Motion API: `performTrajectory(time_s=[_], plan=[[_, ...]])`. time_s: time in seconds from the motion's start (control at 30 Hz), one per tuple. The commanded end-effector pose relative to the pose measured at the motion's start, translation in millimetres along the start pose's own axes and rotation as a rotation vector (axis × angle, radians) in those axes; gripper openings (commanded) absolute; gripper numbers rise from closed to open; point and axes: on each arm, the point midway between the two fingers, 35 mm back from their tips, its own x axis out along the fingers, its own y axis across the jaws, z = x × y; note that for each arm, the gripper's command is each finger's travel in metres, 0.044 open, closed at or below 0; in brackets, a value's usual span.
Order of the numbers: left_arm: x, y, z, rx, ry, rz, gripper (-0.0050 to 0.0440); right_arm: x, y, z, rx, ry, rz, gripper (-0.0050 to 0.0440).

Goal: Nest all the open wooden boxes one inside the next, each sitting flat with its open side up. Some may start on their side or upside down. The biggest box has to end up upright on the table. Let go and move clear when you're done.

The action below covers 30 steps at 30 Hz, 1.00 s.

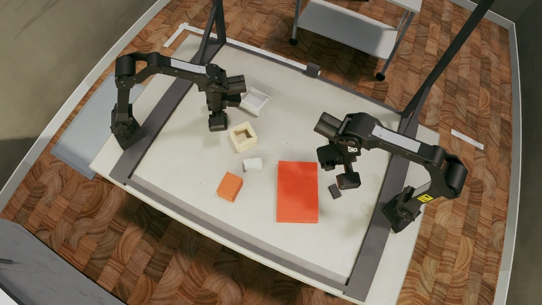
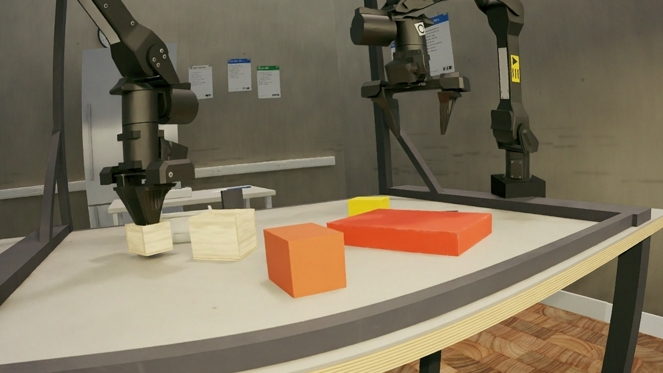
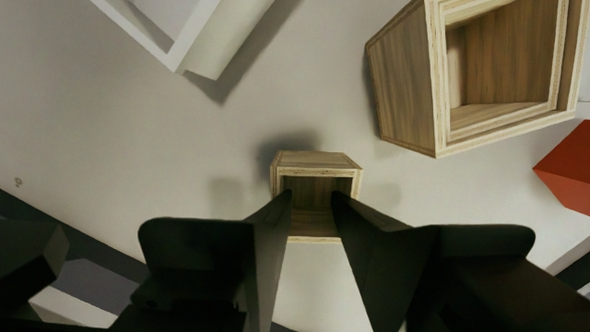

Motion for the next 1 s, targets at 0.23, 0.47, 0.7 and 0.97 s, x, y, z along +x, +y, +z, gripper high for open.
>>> performTrajectory(time_s=[0.23, 0.47, 0.7, 0.97], plan=[[-6, -1, 2, -0.005, -0.019, -0.01, 0.04, -61, 0, 6, 0.008, -0.053, 0.001, 0.0207], [-6, -1, 2, -0.005, -0.019, -0.01, 0.04, -52, -6, 16, 0.002, -0.038, 0.004, 0.0207], [-6, -1, 2, -0.005, -0.019, -0.01, 0.04, -59, -16, 28, 0.002, -0.036, 0.005, 0.0207], [-6, -1, 2, -0.005, -0.019, -0.01, 0.04, -69, -33, 47, 0.002, -0.034, 0.004, 0.0207]])
